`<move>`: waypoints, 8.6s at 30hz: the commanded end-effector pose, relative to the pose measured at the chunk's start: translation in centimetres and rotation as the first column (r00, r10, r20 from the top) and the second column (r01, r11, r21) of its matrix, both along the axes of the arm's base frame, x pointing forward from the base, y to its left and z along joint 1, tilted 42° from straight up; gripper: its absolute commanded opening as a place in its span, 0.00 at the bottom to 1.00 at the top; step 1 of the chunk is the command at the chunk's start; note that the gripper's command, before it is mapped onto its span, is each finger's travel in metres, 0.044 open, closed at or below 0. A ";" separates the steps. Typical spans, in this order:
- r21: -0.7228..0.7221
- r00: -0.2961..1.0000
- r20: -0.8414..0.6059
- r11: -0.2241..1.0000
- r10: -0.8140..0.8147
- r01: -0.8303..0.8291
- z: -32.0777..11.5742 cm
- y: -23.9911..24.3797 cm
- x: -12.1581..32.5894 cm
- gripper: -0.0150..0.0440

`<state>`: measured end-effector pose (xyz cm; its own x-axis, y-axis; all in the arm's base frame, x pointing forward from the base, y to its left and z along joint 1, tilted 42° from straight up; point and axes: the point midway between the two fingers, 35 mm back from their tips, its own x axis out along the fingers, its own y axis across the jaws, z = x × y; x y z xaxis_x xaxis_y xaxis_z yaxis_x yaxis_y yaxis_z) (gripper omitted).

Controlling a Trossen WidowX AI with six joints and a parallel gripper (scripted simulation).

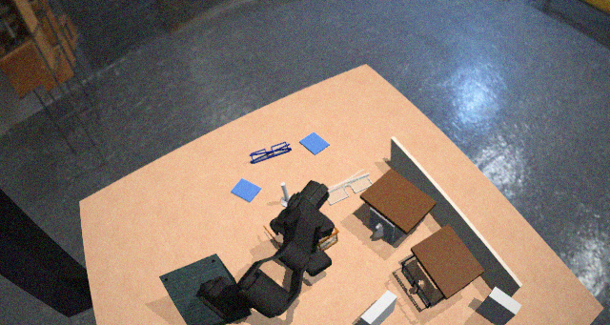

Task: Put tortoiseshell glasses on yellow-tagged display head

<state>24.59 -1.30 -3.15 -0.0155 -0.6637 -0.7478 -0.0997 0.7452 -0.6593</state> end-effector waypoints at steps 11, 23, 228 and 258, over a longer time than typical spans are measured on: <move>-0.001 1.000 -0.001 1.000 -0.001 0.001 -0.2 -0.2 -0.1 0.44; -0.002 1.000 -0.003 1.000 0.000 0.000 -0.2 0.1 -0.2 0.44; 0.690 -0.049 0.719 0.703 -0.694 0.172 5.7 19.2 -6.2 0.25; 0.773 -0.137 0.634 0.625 -0.761 0.107 5.8 20.3 -7.0 0.25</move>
<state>17.59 18.96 2.64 0.6684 -0.5335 -0.5183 0.7417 0.4248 0.5191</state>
